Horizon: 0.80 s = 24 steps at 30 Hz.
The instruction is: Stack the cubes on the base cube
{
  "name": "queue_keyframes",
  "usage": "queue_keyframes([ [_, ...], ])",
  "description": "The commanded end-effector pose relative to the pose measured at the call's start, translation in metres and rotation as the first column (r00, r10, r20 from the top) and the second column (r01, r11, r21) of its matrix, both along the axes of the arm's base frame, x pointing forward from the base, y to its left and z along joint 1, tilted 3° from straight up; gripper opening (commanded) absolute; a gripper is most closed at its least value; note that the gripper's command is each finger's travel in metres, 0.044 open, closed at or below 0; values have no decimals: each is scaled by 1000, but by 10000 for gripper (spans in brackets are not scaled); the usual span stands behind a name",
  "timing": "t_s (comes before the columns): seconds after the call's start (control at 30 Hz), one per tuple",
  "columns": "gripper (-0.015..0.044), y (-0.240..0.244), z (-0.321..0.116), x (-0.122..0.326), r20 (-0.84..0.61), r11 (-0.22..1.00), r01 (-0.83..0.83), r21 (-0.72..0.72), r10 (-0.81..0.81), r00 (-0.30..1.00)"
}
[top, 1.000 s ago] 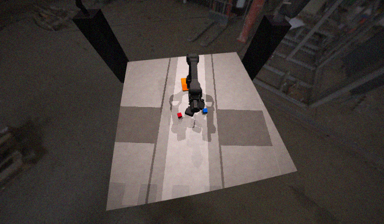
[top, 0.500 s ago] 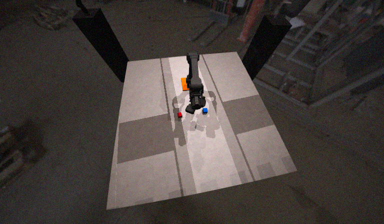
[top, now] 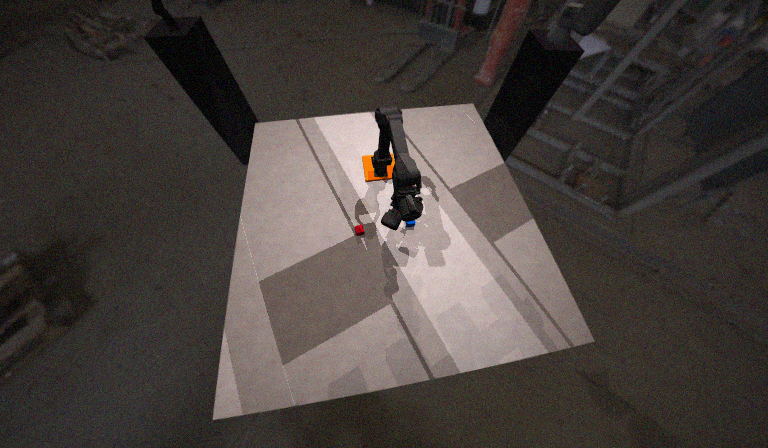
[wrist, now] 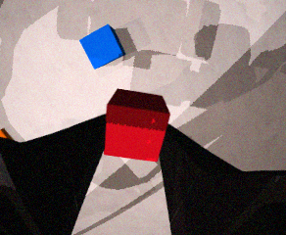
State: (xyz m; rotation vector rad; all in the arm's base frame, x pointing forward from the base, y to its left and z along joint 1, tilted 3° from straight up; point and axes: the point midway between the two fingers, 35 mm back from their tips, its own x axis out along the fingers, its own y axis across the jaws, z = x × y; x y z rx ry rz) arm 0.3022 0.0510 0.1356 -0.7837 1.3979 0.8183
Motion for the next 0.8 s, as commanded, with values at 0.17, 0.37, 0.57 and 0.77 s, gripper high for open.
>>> queue_keyframes([
  [0.17,105,30,-12,0,-11,997,72,7,-72,997],
  [0.37,105,48,-18,-1,-13,993,115,9,-115,993],
  [0.57,105,67,-24,-3,-16,987,158,10,-158,987],
  [0.77,105,75,-26,-5,-17,984,176,11,-176,984],
])
